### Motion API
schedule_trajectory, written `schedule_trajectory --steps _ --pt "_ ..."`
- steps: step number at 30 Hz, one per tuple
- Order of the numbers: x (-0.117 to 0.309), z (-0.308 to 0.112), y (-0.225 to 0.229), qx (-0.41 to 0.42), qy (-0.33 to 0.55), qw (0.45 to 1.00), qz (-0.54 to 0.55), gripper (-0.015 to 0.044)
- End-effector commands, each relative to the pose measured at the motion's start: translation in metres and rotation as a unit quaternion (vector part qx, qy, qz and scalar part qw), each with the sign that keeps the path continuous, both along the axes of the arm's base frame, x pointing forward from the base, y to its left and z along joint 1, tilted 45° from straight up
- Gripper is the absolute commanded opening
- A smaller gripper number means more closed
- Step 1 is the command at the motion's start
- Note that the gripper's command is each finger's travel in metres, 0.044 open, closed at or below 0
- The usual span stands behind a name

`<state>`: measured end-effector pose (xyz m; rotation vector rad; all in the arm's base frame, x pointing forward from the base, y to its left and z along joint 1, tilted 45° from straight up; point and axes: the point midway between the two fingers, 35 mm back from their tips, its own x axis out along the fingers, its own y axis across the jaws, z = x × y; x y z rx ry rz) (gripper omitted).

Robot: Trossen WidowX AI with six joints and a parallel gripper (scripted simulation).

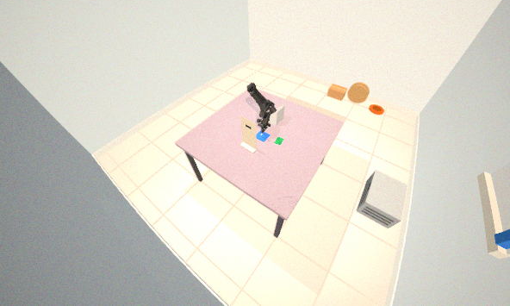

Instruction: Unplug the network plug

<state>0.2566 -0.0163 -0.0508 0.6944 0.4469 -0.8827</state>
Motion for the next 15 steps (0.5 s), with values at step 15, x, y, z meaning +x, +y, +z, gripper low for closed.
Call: schedule_trajectory --steps 15 --pt "-0.0023 -0.0109 -0.0112 -0.001 0.003 1.000 0.003 0.0000"
